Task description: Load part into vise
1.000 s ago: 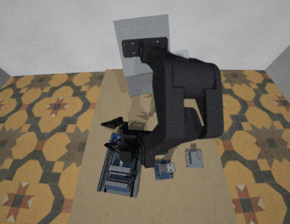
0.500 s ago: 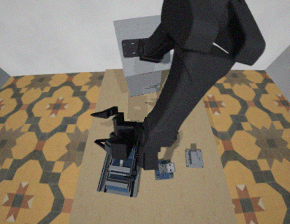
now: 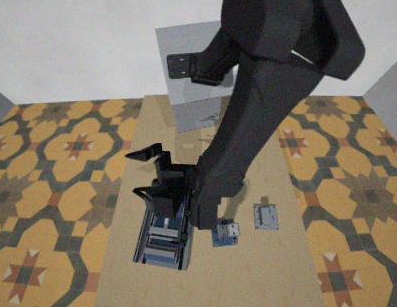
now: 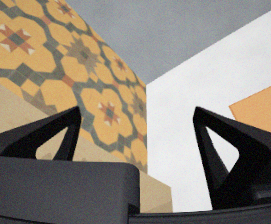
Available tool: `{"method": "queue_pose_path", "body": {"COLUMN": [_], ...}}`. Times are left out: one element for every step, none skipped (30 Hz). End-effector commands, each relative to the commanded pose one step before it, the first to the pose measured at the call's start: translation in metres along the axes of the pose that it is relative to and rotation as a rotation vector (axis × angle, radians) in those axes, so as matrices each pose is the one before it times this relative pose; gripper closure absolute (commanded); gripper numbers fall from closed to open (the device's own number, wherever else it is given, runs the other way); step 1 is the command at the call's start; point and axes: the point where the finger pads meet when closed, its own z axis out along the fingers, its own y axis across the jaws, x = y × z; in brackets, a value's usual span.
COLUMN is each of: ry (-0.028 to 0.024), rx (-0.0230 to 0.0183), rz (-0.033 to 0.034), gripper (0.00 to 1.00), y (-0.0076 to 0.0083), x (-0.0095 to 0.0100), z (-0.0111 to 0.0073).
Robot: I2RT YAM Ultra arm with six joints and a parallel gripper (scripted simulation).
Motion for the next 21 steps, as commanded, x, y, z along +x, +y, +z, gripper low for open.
{"method": "queue_pose_path", "body": {"ry": [0.03375,0.02235,0.02459,0.02582,0.00000,0.00000,0.02219,0.02469,0.00324,0.01346,0.00746,0.00756,0.00583,0.00246,0.00530,0.00214,0.00058,0.00179,0.00009,-0.00055,-0.00204], "rx": [-0.09778,-0.03657,-0.04490,-0.05392,0.00000,0.00000,-0.04951,-0.07624,-0.01105,-0.05046,-0.03288,-0.03890,-0.03624,-0.01783,-0.05223,-0.03344,-0.01314,-0.05269,-0.03189,-0.02822,-0.03798], "rz": [0.02848,-0.00932,-0.01175,-0.01457,0.00000,0.00000,-0.01152,-0.02442,-0.00361,-0.01549,-0.01039,-0.01259,-0.01203,-0.00603,-0.01794,-0.01187,-0.00475,-0.01964,-0.01221,-0.01102,-0.01517], "gripper": [0.00,0.00,0.00,0.00,0.00,0.00,0.00,0.00,0.00,0.00,0.00,0.00,0.00,0.00,0.00,0.00,0.00,0.00,0.00,0.00,0.00], "y": [0.01988,0.00761,0.00929,0.01111,0.00000,0.00000,0.00931,0.01651,0.00244,0.01040,0.00680,0.00805,0.00751,0.00371,0.01063,0.00684,0.00269,0.01118,0.00681,0.00604,0.00798], "x": [-0.01059,0.00147,0.00143,0.00123,0.00000,0.00000,-0.00152,0.00228,0.00026,-0.00039,-0.00047,-0.00076,-0.00091,-0.00053,-0.00210,-0.00158,-0.00068,-0.00221,-0.00155,-0.00150,-0.00242], "z": [-0.01202,-0.00292,-0.00356,-0.00424,0.00000,0.00000,-0.00180,-0.00761,-0.00100,-0.00372,-0.00235,-0.00278,-0.00256,-0.00122,-0.00355,-0.00220,-0.00084,-0.00382,-0.00222,-0.00195,-0.00256]}}
